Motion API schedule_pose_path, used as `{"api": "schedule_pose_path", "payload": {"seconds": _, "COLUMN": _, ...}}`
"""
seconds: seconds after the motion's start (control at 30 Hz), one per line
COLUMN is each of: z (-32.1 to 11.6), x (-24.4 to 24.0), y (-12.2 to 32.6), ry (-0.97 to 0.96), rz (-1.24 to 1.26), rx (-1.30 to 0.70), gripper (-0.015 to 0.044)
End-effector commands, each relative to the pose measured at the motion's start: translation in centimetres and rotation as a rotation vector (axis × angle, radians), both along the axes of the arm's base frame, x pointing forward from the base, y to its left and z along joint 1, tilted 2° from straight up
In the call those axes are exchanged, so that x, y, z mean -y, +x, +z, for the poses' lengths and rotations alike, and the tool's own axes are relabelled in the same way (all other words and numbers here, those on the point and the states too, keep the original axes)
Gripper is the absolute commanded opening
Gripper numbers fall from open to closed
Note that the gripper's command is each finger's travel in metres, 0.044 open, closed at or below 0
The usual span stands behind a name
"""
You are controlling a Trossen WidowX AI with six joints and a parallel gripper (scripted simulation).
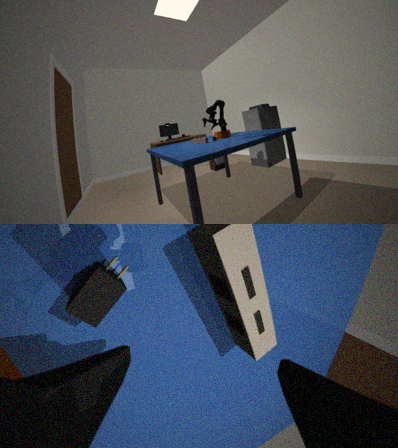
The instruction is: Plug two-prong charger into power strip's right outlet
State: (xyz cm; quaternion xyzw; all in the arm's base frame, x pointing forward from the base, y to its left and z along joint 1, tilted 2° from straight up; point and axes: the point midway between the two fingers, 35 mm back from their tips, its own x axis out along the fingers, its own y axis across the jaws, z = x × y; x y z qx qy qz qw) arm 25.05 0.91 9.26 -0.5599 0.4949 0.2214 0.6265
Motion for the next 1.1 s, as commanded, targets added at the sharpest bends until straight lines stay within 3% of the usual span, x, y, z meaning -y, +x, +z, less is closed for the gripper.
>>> {"api": "schedule_pose_path", "payload": {"seconds": 0.0, "z": -1.2, "x": -0.3, "y": -0.3, "ry": 0.076, "rz": -0.097, "rx": -0.048, "gripper": 0.044}}
{"api": "schedule_pose_path", "payload": {"seconds": 0.77, "z": -6.8, "x": -1.4, "y": -3.3, "ry": 0.35, "rz": -0.697, "rx": -0.336, "gripper": 0.044}}
{"api": "schedule_pose_path", "payload": {"seconds": 1.07, "z": -7.0, "x": -1.4, "y": -3.4, "ry": 0.355, "rz": -0.716, "rx": -0.344, "gripper": 0.044}}
